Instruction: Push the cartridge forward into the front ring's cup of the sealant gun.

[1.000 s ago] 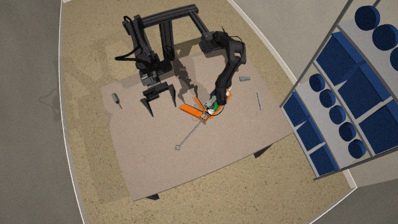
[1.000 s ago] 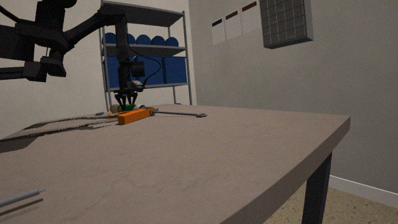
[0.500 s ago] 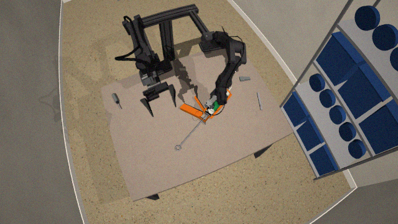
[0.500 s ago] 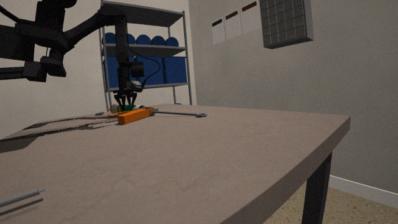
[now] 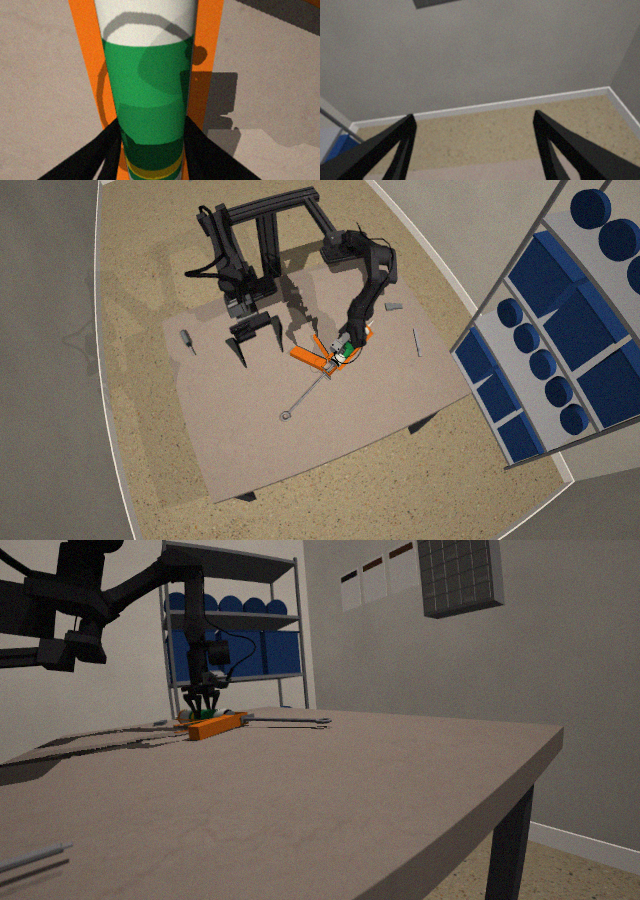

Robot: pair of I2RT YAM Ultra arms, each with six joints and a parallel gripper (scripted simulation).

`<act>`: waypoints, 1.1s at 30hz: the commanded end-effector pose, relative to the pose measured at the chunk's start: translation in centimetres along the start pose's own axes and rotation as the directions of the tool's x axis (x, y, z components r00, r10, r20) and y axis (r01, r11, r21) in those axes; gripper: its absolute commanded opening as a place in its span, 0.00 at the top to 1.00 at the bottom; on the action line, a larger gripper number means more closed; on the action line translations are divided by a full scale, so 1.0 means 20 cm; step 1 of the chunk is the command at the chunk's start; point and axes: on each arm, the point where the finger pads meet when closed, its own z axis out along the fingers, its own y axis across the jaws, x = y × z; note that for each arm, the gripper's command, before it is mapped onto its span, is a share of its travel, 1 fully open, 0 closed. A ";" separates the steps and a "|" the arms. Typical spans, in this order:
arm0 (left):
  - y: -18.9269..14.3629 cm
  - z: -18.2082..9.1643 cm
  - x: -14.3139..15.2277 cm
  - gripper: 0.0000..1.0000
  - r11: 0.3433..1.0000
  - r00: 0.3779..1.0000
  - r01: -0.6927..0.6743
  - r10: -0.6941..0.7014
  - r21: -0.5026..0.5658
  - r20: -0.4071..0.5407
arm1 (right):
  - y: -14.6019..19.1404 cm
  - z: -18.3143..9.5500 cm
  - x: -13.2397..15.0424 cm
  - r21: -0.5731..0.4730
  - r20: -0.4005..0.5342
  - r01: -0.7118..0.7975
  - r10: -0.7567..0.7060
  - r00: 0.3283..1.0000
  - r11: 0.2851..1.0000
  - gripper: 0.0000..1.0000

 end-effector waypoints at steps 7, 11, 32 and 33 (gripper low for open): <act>0.04 -0.03 -0.07 1.00 1.000 0.998 0.002 -0.001 -0.022 0.060 | 0.02 -0.06 -0.15 -0.017 0.065 0.009 -0.008 0.998 1.000 0.00; 0.04 -0.04 -0.06 1.00 1.000 0.998 -0.001 0.002 -0.025 0.061 | 0.02 -0.06 -0.15 -0.017 0.065 0.009 -0.008 0.998 1.000 0.00; 0.03 -0.04 -0.03 1.00 1.000 0.998 0.005 -0.004 -0.021 0.056 | 0.02 -0.06 -0.15 -0.017 0.065 0.009 -0.008 0.998 1.000 0.00; 0.03 -0.04 -0.03 1.00 1.000 0.999 0.006 -0.005 -0.019 0.054 | 0.02 -0.06 -0.15 -0.017 0.065 0.009 -0.008 0.998 1.000 0.00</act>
